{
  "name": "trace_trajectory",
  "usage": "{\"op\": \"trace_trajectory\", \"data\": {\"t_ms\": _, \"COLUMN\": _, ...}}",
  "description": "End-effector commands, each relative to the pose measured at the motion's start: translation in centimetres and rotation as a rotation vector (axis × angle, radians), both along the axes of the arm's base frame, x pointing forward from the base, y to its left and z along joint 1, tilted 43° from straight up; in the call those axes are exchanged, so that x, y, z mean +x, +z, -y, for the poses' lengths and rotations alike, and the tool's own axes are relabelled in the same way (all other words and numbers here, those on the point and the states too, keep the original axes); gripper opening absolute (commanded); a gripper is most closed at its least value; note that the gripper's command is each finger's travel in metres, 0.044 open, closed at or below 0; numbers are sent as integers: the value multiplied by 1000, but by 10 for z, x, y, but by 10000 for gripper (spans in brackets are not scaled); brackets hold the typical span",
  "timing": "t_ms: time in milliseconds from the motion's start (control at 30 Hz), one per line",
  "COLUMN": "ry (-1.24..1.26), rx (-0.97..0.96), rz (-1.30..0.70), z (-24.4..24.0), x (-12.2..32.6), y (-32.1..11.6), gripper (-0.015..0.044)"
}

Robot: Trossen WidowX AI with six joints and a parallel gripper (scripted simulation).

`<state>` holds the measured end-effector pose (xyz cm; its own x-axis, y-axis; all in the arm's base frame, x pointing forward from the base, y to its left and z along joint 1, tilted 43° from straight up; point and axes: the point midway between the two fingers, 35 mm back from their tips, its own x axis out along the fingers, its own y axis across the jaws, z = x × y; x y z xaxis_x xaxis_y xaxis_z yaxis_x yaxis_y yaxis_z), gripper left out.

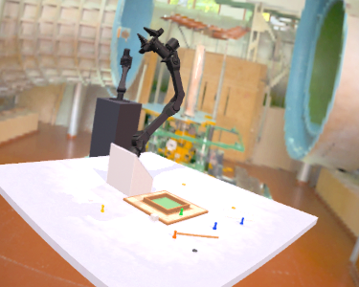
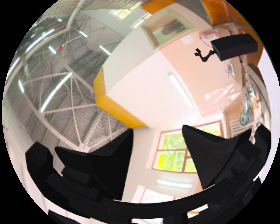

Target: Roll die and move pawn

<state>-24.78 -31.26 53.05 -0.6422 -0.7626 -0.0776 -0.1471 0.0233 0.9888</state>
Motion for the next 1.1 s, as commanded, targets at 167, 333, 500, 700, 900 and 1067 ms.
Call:
{"op": "trace_trajectory", "data": {"t_ms": 167, "ry": 247, "rx": 217, "rz": -29, "z": 83, "x": 42, "y": -65, "gripper": 275}}
{"op": "trace_trajectory", "data": {"t_ms": 333, "ry": 346, "rx": 267, "rz": 1, "z": 111, "x": 65, "y": -98, "gripper": 275}}
{"op": "trace_trajectory", "data": {"t_ms": 500, "ry": 512, "rx": 410, "rz": -73, "z": 146, "x": 103, "y": -140, "gripper": 275}}
{"op": "trace_trajectory", "data": {"t_ms": 700, "ry": 809, "rx": 612, "rz": -212, "z": 184, "x": 177, "y": -208, "gripper": 275}}
{"op": "trace_trajectory", "data": {"t_ms": 900, "ry": 1123, "rx": 770, "rz": -376, "z": 202, "x": 259, "y": -277, "gripper": 275}}
{"op": "trace_trajectory", "data": {"t_ms": 1067, "ry": 1397, "rx": 864, "rz": -529, "z": 199, "x": 331, "y": -335, "gripper": 275}}
